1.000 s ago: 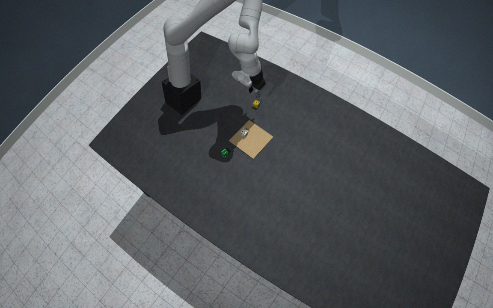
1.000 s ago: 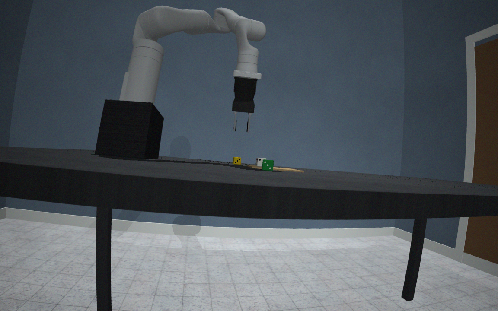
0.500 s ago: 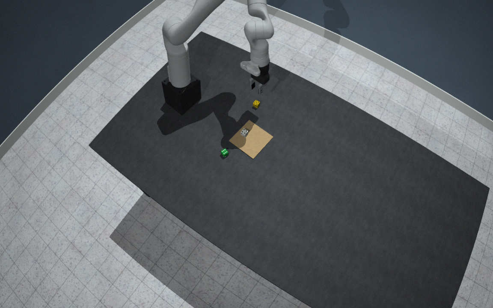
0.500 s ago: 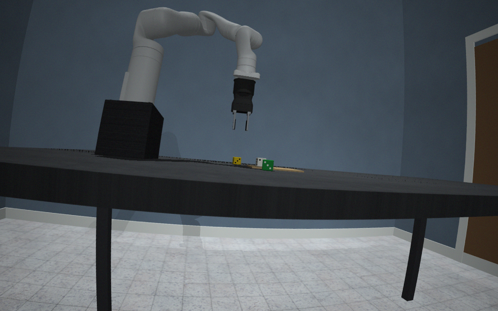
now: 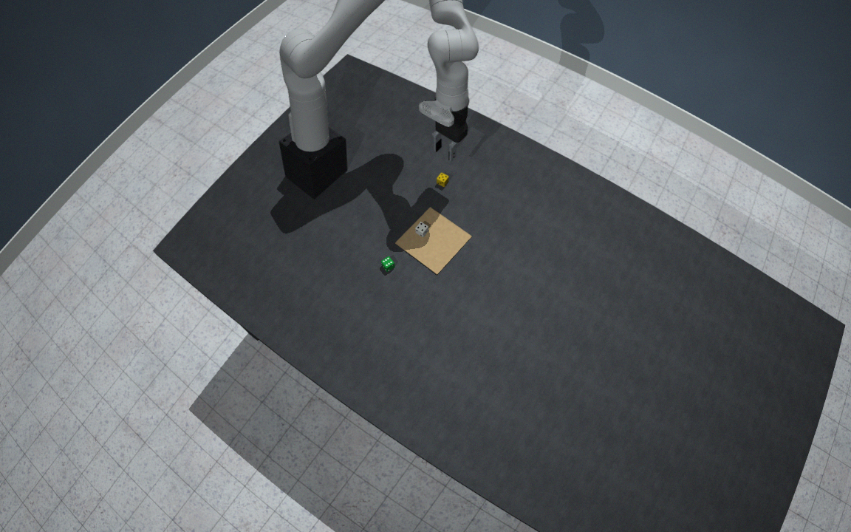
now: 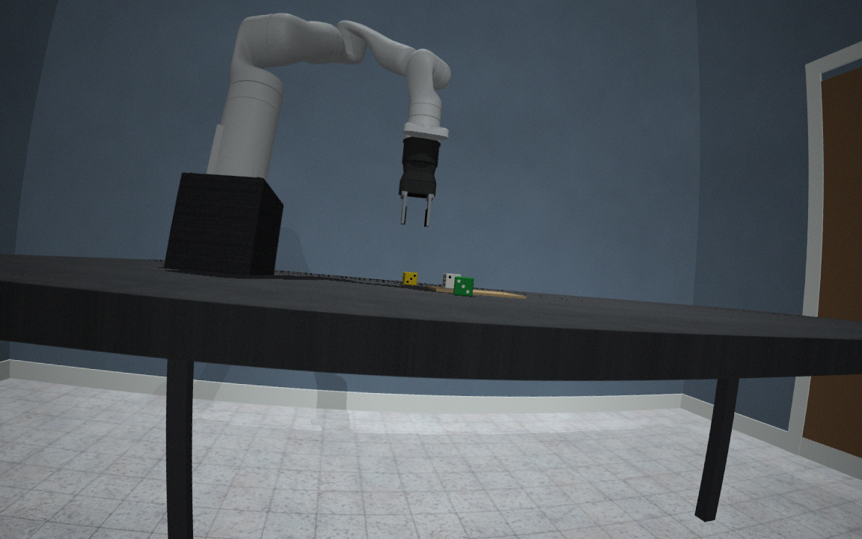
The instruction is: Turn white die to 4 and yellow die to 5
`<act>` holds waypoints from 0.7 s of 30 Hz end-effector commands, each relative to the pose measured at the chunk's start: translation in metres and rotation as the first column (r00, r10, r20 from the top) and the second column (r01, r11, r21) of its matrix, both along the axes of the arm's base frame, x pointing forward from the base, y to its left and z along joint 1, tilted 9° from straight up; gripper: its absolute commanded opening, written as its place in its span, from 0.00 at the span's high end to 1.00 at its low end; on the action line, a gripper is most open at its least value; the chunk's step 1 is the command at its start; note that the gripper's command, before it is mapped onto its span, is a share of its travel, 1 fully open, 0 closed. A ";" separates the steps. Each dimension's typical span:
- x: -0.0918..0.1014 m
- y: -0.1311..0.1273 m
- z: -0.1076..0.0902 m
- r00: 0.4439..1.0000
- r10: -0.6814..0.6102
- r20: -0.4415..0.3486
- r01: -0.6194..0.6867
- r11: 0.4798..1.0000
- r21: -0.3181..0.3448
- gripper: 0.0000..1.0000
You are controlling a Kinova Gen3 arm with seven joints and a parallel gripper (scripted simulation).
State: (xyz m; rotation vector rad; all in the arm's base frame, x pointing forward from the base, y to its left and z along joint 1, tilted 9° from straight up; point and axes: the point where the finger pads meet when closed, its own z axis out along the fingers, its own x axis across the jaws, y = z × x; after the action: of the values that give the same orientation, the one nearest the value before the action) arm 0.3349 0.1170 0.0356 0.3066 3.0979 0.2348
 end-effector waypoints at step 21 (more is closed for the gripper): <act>0.000 0.001 0.000 1.000 -0.006 0.000 0.006 1.000 0.001 0.00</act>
State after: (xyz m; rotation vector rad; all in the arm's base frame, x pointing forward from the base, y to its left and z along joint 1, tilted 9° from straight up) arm 0.3345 0.1178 0.0356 0.3144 3.0979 0.2351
